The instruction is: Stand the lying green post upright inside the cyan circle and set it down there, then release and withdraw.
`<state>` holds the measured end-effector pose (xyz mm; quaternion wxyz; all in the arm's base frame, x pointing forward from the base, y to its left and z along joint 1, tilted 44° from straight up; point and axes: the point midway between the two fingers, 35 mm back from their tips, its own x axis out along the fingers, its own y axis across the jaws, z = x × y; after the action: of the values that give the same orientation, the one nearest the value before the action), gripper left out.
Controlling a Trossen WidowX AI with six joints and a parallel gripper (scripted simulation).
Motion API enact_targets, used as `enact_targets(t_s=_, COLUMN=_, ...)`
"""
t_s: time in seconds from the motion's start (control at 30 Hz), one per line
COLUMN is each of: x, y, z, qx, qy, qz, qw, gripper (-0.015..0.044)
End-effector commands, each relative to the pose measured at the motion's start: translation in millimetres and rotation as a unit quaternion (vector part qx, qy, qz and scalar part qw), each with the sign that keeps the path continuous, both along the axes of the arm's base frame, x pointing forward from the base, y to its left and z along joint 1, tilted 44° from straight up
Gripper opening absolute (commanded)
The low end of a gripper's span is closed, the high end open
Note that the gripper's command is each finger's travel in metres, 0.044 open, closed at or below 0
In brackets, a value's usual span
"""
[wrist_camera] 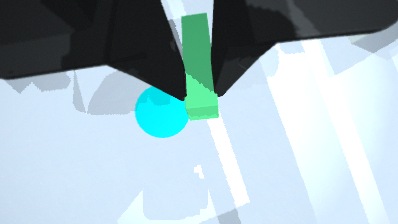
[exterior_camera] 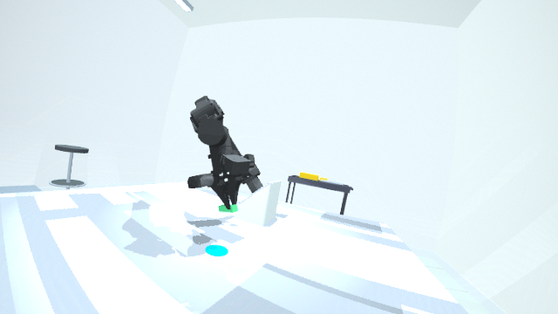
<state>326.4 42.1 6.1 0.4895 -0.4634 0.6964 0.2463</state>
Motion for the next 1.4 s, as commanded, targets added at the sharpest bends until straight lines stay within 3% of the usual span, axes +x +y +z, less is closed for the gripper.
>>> enact_targets(t_s=0.0, x=-0.4, y=0.1, z=-0.2, qx=0.016, qy=-0.001, qz=0.000, qw=1.000, gripper=0.0023)
enact_targets(t_s=1.37, x=-3.1, y=-3.5, z=-8.8, qx=0.166, qy=-0.023, qz=0.003, qw=0.986, gripper=0.0023)
